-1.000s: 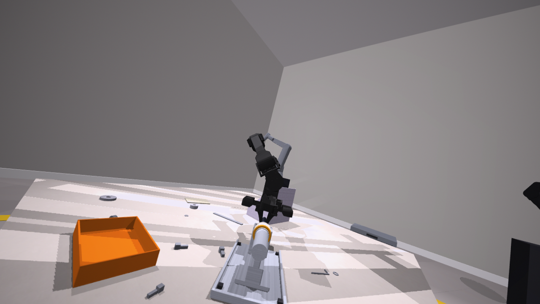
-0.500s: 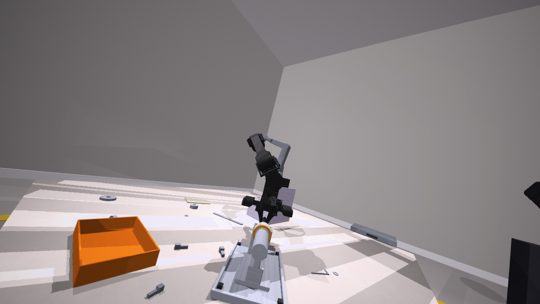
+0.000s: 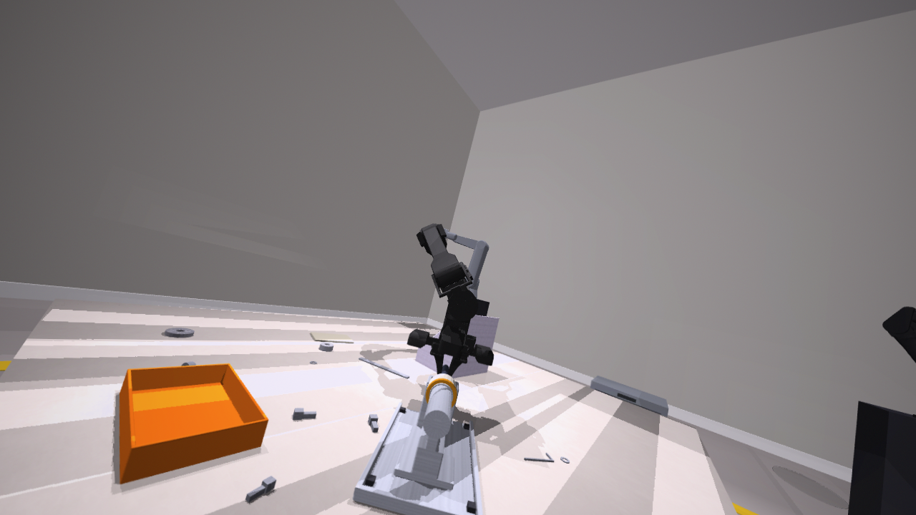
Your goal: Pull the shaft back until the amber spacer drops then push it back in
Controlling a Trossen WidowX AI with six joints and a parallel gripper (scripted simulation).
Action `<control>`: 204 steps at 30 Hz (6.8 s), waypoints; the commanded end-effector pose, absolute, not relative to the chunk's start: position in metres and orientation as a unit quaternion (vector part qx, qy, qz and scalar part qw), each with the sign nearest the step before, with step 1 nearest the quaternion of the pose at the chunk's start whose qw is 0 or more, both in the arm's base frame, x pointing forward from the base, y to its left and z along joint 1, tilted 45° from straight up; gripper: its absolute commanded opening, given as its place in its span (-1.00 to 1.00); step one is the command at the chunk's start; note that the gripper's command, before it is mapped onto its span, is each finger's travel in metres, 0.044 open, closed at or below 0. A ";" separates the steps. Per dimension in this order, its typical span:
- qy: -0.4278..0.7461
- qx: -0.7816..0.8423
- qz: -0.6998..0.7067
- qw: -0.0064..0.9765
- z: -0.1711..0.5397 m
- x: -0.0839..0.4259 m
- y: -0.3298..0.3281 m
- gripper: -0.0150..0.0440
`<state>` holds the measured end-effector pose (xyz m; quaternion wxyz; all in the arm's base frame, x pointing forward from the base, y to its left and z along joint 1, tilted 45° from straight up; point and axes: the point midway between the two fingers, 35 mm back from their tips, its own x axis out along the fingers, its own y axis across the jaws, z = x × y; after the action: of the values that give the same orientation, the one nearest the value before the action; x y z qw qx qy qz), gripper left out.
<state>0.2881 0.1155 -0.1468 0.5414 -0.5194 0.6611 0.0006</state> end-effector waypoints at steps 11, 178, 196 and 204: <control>0.662 -0.519 0.000 0.541 -0.146 0.286 0.114 -0.49; 0.662 -0.519 0.000 0.541 -0.142 0.279 0.109 -0.49; 0.662 -0.519 0.000 0.541 -0.145 0.285 0.113 -0.49; 0.662 -0.519 0.000 0.541 -0.146 0.287 0.114 -0.49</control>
<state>0.2836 0.1117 -0.1441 0.5369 -0.5205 0.6640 -0.0010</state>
